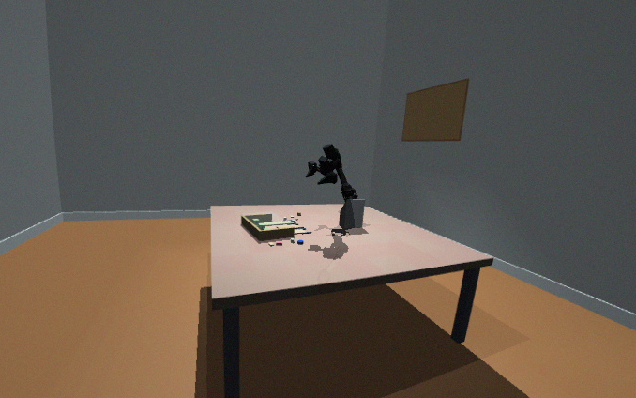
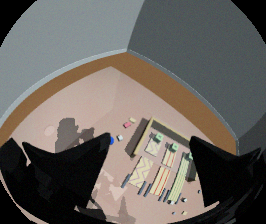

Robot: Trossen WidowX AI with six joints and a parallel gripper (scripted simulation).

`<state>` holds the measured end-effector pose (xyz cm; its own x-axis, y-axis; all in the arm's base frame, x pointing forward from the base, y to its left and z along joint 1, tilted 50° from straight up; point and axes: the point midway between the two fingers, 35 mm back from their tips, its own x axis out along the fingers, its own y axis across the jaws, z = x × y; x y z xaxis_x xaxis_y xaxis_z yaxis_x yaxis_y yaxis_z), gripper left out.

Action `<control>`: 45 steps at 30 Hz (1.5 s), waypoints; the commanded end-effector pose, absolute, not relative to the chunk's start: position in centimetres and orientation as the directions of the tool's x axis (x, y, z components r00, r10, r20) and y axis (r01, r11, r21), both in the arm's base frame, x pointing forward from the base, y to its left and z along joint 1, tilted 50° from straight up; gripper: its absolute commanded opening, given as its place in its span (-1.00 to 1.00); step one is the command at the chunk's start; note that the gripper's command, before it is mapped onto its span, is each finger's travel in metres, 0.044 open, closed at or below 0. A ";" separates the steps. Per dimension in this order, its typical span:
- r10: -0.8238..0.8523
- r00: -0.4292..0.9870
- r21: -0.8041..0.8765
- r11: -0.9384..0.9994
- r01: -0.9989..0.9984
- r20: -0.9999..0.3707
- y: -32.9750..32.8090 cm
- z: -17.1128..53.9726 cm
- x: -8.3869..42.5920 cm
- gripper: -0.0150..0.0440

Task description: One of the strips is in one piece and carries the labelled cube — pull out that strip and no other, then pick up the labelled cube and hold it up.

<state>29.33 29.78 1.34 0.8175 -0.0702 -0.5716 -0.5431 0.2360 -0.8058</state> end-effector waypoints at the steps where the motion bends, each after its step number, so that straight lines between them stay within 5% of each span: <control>1: -0.151 0.855 -0.815 0.421 -0.399 -0.497 23.0 3.5 30.9 0.86; 9: -0.316 0.874 -0.761 0.642 -0.090 -0.370 11.7 6.3 30.5 0.86; 28: -0.320 0.873 -0.759 0.646 -0.082 -0.367 11.4 6.3 30.5 0.86; 43: -0.617 0.518 -0.775 0.612 -0.158 -0.593 5.5 5.5 39.5 -0.47; 45: -0.653 0.447 -0.775 0.607 -0.174 -0.612 4.1 5.7 40.2 -0.49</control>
